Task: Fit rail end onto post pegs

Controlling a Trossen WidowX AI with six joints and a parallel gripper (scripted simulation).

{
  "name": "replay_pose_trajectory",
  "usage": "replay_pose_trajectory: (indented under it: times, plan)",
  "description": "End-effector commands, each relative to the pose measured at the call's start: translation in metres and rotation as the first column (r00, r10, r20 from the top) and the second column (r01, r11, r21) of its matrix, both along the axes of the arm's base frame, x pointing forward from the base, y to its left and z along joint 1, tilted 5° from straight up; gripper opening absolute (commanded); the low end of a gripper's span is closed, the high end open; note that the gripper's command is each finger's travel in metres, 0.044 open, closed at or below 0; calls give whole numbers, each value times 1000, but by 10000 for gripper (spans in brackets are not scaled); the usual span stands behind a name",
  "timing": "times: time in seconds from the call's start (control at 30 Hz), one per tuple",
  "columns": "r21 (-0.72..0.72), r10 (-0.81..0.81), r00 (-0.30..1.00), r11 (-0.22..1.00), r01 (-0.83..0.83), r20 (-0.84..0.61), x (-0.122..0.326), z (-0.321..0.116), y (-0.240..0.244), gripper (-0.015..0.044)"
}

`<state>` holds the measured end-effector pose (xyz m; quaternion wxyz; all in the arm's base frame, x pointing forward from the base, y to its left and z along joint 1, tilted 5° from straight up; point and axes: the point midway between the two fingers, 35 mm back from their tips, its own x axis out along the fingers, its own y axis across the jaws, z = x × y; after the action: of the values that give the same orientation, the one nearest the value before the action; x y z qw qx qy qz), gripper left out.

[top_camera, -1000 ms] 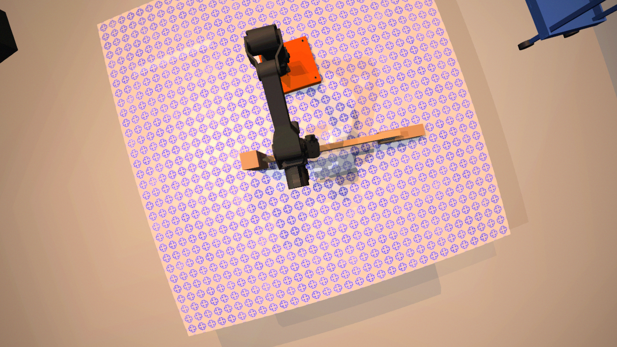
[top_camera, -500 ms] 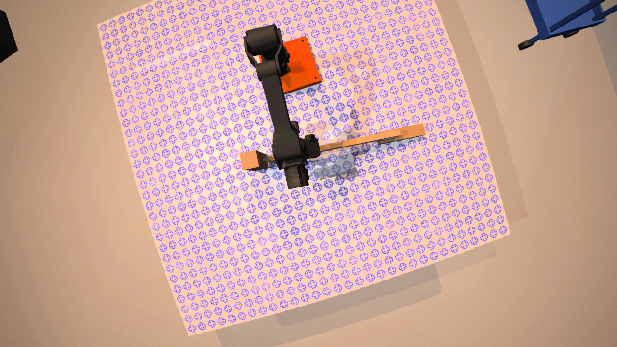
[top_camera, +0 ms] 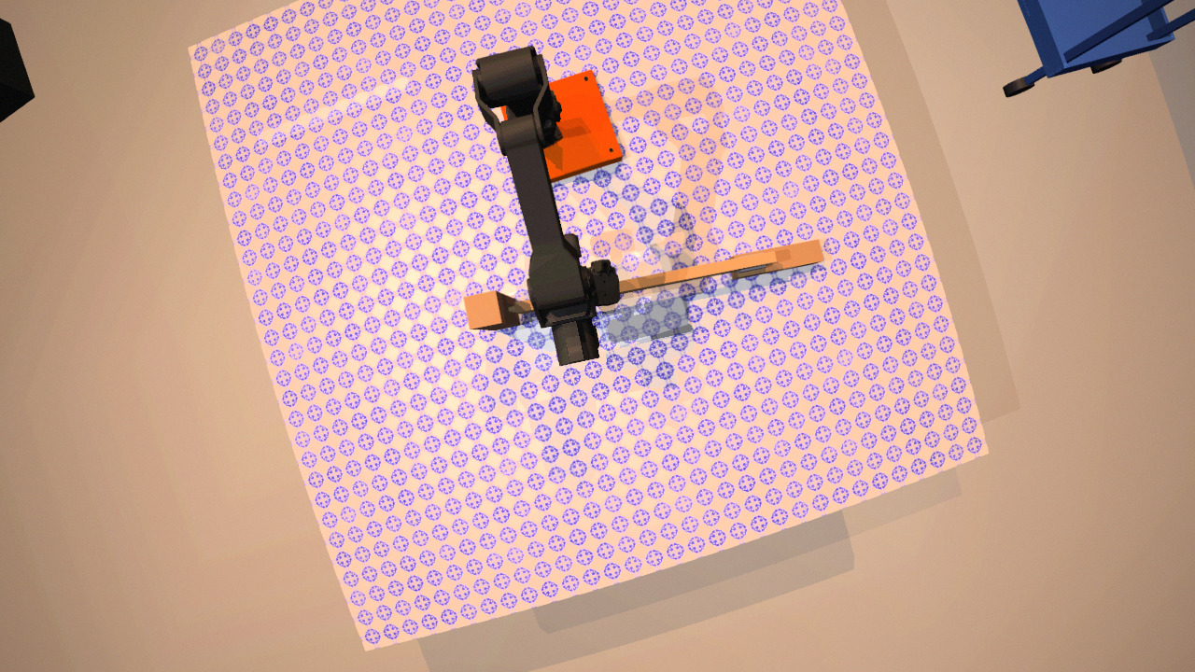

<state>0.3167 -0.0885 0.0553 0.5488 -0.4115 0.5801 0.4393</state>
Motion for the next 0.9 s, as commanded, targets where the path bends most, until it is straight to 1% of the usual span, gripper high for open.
replay_pose_trajectory:
  times: [0.0,0.87]
  plan:
    - [-5,0,1000,1000,0,3,0,3,1,0]
    - [-5,0,1000,1000,0,3,1,3,2,0]
